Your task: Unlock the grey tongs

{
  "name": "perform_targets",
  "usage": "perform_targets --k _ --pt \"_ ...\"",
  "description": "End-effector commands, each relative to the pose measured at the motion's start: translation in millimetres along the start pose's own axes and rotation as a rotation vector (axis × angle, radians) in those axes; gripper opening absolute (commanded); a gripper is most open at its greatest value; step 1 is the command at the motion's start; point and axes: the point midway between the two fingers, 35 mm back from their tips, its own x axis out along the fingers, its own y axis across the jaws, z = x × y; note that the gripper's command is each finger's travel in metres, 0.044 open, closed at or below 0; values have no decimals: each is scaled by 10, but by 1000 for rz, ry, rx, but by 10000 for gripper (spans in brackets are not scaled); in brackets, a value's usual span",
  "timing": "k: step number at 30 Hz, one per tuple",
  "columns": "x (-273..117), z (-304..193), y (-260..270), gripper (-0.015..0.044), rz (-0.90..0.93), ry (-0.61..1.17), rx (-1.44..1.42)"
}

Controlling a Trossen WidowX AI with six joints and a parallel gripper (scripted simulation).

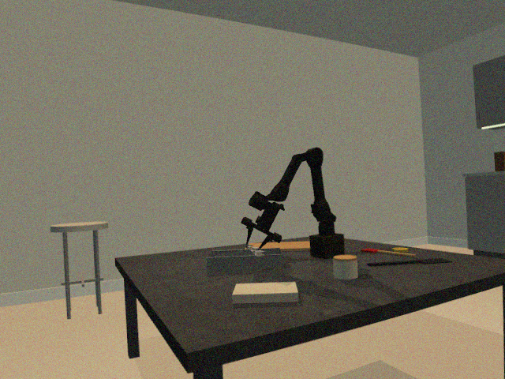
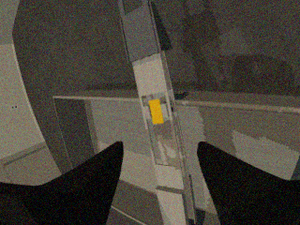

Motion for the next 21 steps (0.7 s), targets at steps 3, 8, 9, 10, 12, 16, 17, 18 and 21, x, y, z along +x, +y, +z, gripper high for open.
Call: perform_targets --k 3,8,9,10,12,16,17,18,21 --pt "112 -10 1 260 -2 5 -5" --pt "194 -9 -2 260 -2 5 -5" --pt "210 -8 -3 260 -2 5 -5" --pt "226 -8 -4 260 -2 5 -5" --pt "259 -7 -6 260 -2 5 -5" --pt "324 -4 -12 260 -1 5 -5" --pt "340 -3 -14 260 -1 5 -5" --pt "356 -2 -16 260 -1 5 -5" --pt "405 1 -22 260 -1 5 -5"
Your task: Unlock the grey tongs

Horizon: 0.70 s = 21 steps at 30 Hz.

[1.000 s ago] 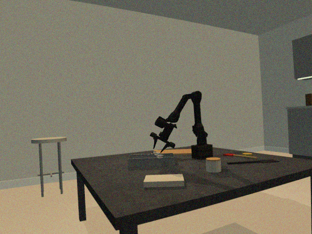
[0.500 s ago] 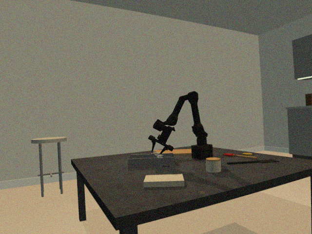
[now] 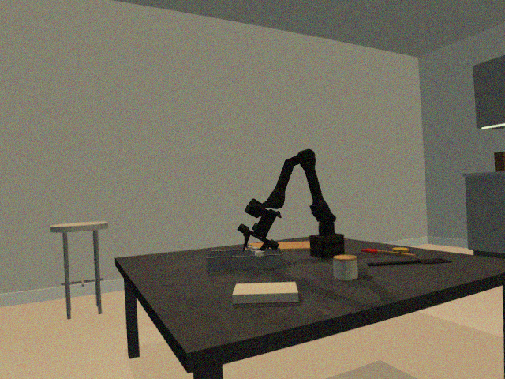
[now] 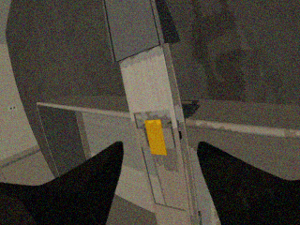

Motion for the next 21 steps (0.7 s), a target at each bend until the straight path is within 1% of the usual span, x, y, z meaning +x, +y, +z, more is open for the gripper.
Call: perform_targets --k 1,5,10,21 --pt "81 -5 -9 260 -2 5 -5" --pt "105 -3 -13 260 -2 5 -5" --pt "71 6 -12 129 -1 -1 0" --pt "71 6 -12 55 -1 -1 0"
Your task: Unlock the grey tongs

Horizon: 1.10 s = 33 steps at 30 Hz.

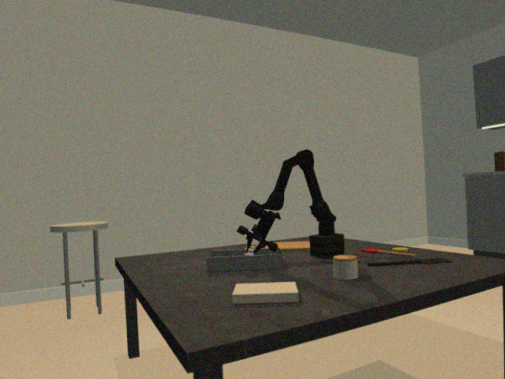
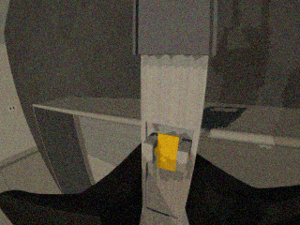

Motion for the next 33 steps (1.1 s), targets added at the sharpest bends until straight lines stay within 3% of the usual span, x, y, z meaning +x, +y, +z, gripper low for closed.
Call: perform_targets --k 1,10,16,33 --pt "0 0 -5 49 -2 0 0" --pt "-103 -6 78 -150 -2 1 -1" --pt "-642 0 385 -150 -2 6 -4" --pt "-647 -4 384 -150 -59 5 -39"
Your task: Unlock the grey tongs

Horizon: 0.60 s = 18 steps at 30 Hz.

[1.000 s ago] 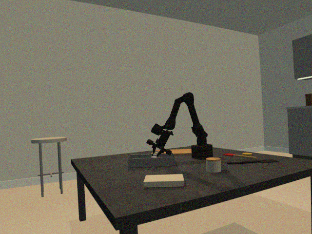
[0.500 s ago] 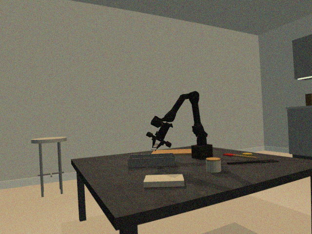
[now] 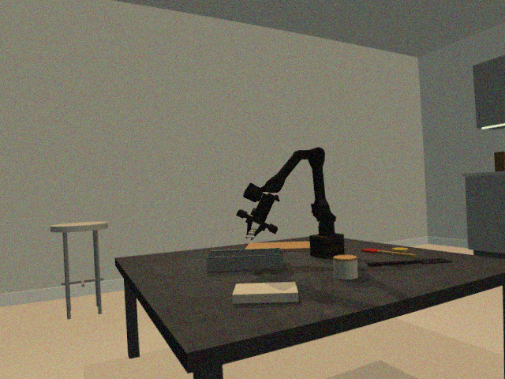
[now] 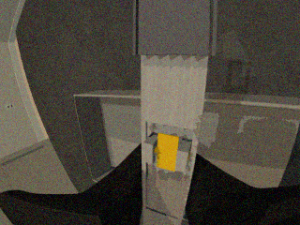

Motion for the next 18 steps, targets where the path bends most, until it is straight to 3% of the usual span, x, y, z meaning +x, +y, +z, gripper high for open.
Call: perform_targets --k 1,18 --pt "2 -24 34 -150 -41 8 -31" --pt "5 -36 -36 -150 -325 38 -180"
